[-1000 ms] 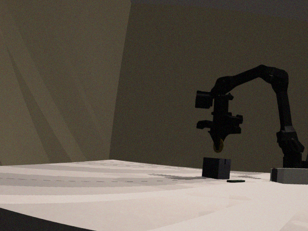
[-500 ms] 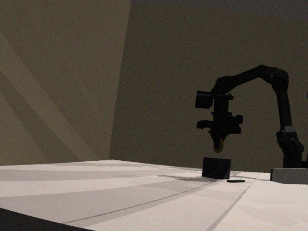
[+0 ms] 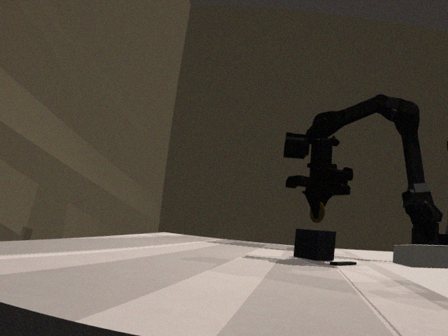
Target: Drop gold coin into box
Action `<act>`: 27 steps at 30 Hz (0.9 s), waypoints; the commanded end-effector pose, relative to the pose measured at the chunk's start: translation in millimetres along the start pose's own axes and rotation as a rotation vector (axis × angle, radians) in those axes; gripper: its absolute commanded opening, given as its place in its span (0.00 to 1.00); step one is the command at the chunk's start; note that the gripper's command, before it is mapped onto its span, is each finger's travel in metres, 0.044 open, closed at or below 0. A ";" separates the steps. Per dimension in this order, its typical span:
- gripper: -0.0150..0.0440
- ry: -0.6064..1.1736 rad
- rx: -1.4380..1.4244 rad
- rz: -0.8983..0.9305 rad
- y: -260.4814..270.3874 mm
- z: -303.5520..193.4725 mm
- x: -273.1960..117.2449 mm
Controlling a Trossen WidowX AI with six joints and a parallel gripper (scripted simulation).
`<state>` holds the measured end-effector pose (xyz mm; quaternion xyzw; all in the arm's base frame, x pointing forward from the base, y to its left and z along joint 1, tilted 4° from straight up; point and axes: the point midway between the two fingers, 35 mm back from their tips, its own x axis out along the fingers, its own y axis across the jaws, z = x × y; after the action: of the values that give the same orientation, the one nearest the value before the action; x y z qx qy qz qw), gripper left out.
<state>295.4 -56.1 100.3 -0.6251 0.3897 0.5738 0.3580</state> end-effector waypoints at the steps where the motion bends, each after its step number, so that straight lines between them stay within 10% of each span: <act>1: 0.25 0.000 0.001 0.000 -0.1 0.1 0.6; 27: 0.25 0.000 -0.004 0.000 0.5 0.0 10.3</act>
<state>295.6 -56.9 92.6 -0.6262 0.3893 0.5726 0.3584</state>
